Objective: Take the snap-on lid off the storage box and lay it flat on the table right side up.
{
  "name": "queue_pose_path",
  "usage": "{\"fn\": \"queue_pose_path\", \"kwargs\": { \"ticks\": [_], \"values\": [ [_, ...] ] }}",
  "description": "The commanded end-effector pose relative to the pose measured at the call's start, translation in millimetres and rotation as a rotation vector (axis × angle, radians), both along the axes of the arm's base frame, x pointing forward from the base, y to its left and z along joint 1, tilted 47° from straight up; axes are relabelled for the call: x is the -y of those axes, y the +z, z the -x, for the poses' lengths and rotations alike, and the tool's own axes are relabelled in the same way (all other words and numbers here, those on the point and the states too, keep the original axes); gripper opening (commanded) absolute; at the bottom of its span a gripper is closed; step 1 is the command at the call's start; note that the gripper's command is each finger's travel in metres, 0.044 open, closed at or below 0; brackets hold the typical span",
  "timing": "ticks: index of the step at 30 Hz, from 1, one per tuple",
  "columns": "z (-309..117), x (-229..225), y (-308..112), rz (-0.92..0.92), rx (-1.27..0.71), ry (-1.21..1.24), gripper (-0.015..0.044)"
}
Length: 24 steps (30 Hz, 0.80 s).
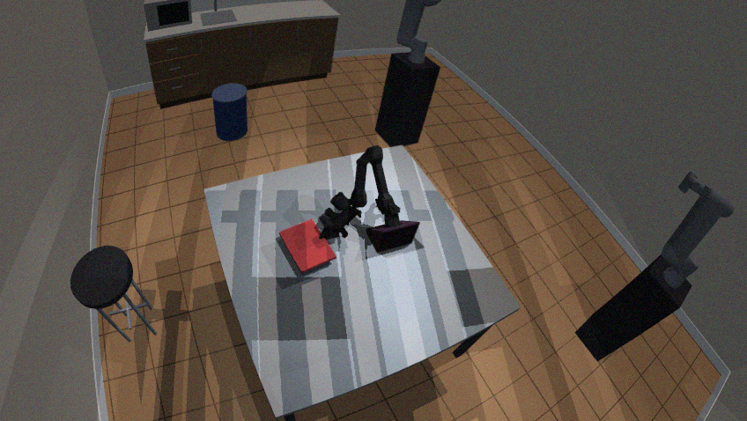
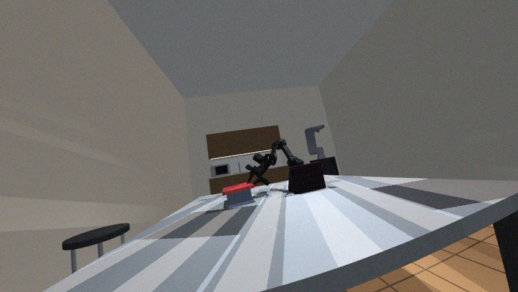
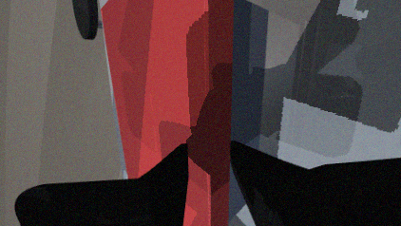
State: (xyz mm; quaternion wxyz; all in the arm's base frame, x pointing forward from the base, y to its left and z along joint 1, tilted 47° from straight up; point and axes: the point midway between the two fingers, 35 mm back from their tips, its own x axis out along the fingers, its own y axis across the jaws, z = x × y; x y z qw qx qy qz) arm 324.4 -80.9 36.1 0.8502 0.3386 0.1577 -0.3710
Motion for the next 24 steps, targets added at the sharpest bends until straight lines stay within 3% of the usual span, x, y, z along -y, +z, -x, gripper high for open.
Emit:
{"fn": "queue_pose_path", "kwargs": {
  "ticks": [1, 24],
  "values": [
    [-0.2, -1.4, 1.1, -0.001, 0.002, 0.0, 0.0],
    [-1.2, -4.9, 4.1, -0.001, 0.002, 0.0, 0.0]
  ]
}}
